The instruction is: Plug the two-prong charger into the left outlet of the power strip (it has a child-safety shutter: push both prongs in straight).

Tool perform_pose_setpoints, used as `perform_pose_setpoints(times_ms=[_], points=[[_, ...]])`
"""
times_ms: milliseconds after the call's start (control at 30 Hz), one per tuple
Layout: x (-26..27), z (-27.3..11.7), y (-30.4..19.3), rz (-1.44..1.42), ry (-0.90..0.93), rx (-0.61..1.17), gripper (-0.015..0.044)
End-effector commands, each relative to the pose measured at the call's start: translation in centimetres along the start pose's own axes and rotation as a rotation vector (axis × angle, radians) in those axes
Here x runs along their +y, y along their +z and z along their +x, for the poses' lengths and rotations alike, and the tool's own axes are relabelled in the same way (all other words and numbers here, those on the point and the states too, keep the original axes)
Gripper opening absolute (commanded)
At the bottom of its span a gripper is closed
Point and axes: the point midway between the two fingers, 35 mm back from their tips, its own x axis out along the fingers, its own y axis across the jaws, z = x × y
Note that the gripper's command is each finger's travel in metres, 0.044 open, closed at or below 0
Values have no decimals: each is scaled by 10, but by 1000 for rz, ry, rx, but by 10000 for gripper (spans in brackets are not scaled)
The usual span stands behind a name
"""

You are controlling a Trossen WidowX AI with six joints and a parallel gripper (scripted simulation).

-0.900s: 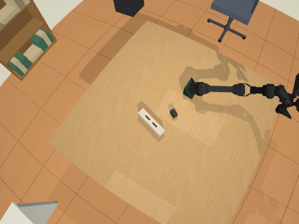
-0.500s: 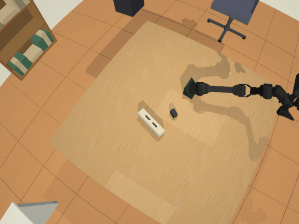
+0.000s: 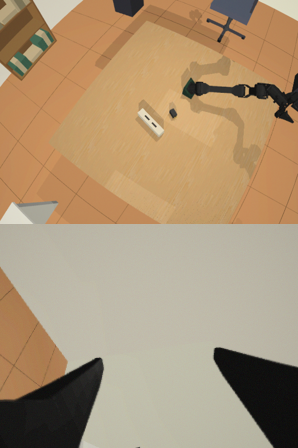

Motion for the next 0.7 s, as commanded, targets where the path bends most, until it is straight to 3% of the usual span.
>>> perform_pose_setpoints(times_ms=[0,667], points=[[-28,-8,-39,18,-77,72,440],[-93,-80,-230,84,-295,514,440]])
